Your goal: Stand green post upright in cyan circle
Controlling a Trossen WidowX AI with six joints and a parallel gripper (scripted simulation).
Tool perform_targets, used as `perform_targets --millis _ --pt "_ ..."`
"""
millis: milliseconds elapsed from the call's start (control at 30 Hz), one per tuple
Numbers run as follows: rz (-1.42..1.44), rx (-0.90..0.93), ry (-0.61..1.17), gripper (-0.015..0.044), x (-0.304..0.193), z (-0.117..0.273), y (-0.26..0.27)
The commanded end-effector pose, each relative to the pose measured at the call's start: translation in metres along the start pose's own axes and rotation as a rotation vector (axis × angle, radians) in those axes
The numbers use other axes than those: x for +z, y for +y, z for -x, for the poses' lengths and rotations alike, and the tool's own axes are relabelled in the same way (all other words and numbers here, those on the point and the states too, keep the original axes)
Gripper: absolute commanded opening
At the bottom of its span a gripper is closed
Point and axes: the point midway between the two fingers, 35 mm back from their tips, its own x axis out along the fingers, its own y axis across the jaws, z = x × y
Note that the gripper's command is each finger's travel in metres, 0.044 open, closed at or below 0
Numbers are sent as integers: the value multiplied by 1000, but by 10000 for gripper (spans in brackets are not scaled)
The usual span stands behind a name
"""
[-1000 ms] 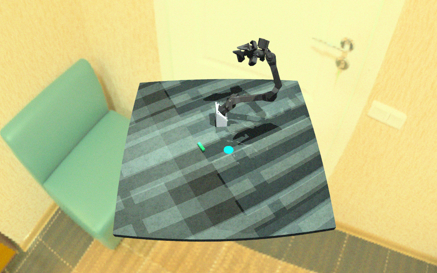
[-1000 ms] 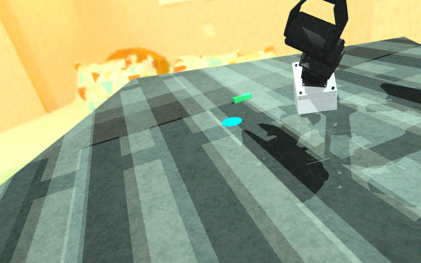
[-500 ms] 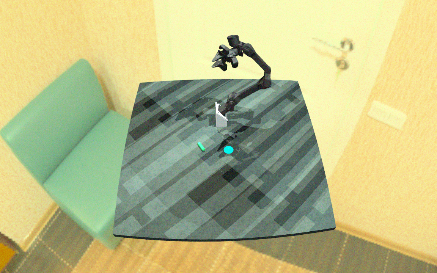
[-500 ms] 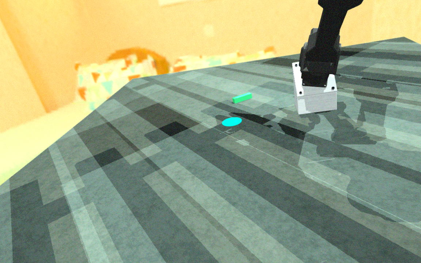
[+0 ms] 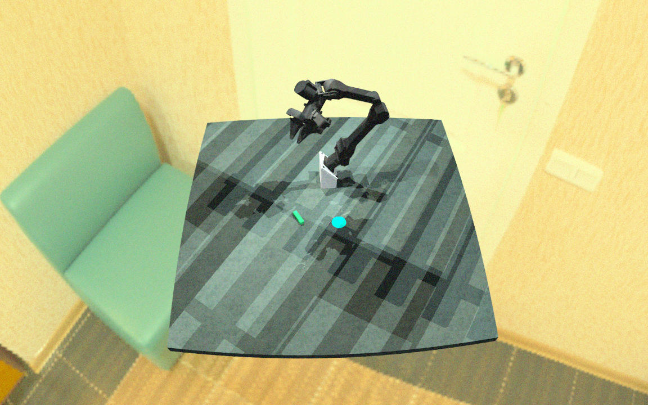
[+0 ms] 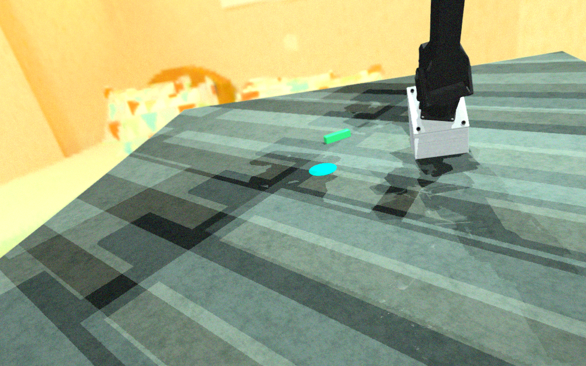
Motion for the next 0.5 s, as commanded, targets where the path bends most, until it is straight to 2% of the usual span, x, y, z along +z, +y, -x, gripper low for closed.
perform_targets --millis 0,467 --pt "-62 164 -12 233 7 -48 17" --pt "-203 723 126 233 34 -183 117"
